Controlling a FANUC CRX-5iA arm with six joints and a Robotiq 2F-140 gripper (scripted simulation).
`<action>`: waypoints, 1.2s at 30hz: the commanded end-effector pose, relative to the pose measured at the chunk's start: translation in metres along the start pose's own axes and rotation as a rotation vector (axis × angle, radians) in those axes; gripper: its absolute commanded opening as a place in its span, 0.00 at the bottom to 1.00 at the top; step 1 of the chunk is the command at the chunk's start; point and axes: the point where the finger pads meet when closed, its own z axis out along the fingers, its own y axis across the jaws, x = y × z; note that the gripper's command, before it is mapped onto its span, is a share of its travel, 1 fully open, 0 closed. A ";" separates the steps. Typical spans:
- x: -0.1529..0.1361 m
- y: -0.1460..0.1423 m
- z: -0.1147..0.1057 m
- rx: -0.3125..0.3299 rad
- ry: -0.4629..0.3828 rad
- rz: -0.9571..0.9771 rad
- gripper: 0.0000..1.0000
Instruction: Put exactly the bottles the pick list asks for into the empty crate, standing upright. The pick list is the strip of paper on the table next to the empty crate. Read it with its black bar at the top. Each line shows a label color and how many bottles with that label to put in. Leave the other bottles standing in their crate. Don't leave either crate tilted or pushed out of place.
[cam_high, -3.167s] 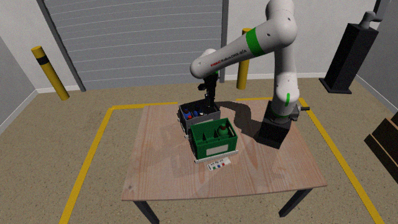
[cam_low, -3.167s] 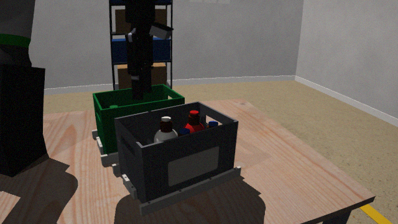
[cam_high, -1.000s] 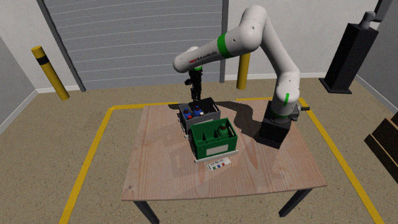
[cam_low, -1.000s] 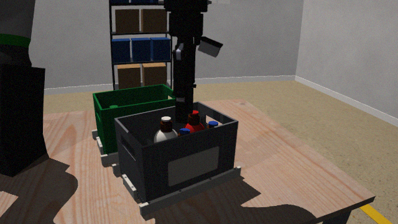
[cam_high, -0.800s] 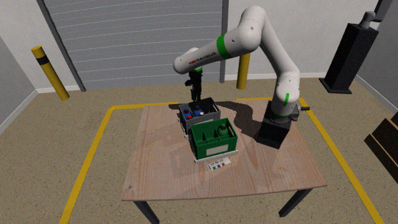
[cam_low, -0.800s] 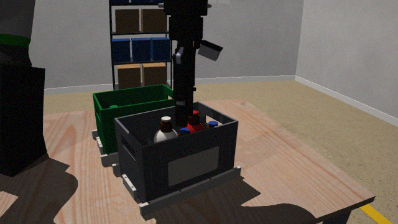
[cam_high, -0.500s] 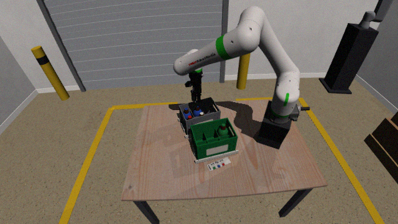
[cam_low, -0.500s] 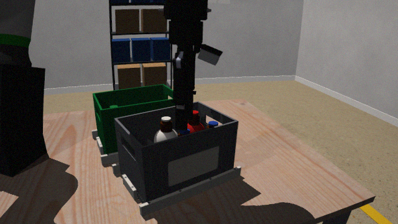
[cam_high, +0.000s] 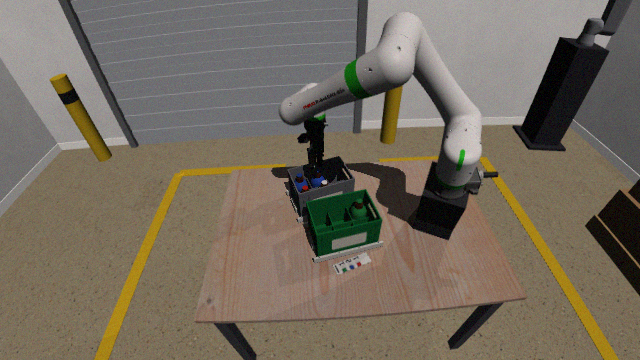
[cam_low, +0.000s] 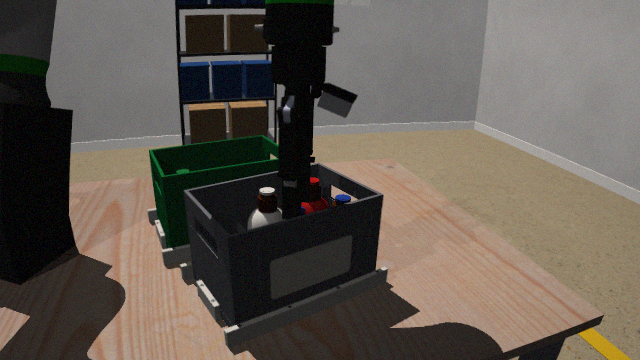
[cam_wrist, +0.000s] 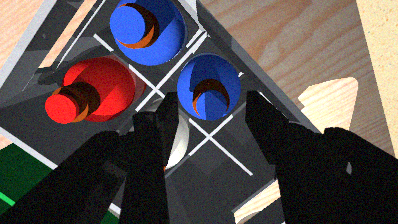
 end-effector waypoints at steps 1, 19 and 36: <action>0.001 0.000 0.002 -0.001 0.002 0.000 0.44; 0.001 0.000 0.023 0.000 0.002 0.000 0.44; 0.001 0.000 0.020 0.000 0.002 0.000 0.10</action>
